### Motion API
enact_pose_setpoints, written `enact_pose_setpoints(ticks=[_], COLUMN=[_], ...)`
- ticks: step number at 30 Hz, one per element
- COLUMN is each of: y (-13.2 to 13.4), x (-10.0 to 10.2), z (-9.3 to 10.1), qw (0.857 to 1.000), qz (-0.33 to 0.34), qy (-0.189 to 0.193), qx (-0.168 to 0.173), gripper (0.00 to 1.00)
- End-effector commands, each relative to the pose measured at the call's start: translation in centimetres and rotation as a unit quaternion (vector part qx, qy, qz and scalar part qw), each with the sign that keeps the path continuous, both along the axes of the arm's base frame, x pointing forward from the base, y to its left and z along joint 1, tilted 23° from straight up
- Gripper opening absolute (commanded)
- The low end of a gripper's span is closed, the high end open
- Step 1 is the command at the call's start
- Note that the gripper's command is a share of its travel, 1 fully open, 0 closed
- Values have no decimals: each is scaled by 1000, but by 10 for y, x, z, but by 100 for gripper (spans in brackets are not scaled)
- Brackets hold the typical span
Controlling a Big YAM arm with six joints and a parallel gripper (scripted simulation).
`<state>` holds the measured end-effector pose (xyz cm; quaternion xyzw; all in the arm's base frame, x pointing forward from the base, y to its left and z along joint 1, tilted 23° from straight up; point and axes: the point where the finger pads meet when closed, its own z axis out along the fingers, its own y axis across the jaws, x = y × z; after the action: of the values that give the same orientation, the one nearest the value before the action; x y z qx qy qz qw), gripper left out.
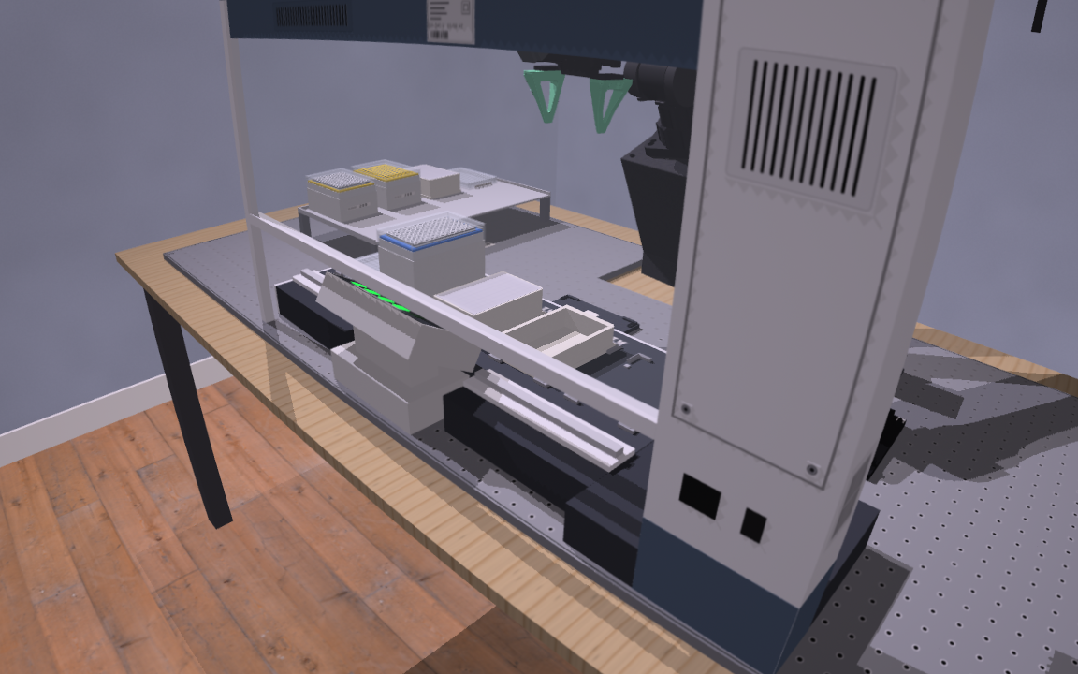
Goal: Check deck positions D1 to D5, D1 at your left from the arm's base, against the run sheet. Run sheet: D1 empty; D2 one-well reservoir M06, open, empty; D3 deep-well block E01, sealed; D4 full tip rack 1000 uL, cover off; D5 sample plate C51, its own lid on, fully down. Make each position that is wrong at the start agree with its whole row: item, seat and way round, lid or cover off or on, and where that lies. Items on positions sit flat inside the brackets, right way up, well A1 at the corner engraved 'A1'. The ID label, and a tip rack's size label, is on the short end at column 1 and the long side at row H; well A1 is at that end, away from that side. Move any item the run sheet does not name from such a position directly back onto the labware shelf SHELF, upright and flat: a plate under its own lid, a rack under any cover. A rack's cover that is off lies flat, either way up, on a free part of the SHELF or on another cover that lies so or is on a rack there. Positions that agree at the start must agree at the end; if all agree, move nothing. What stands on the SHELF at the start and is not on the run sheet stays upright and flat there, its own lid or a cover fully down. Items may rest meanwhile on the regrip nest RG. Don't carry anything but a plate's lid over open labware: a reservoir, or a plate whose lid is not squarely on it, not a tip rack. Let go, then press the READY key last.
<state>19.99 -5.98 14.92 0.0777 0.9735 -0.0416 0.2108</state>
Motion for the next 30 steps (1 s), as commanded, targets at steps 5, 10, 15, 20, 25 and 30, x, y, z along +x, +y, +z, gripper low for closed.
enact_pose_setpoints(ticks=[5, 10, 15, 20, 25, 30], y=[-1, -1, -1, -1, -1, -1], x=[2, 2, 2, 2, 2, 2], z=[-11, -10, -10, -10, -10, -10], qw=[1000, 1000, 1000, 1000, 1000, 1000], qz=[-6, -6, -6, -6, -6, -6], qy=[5, 2, 2, 2, 2, 2], qx=[4, 3, 3, 3, 3, 3], gripper=[100, 100, 100, 100, 100, 100])
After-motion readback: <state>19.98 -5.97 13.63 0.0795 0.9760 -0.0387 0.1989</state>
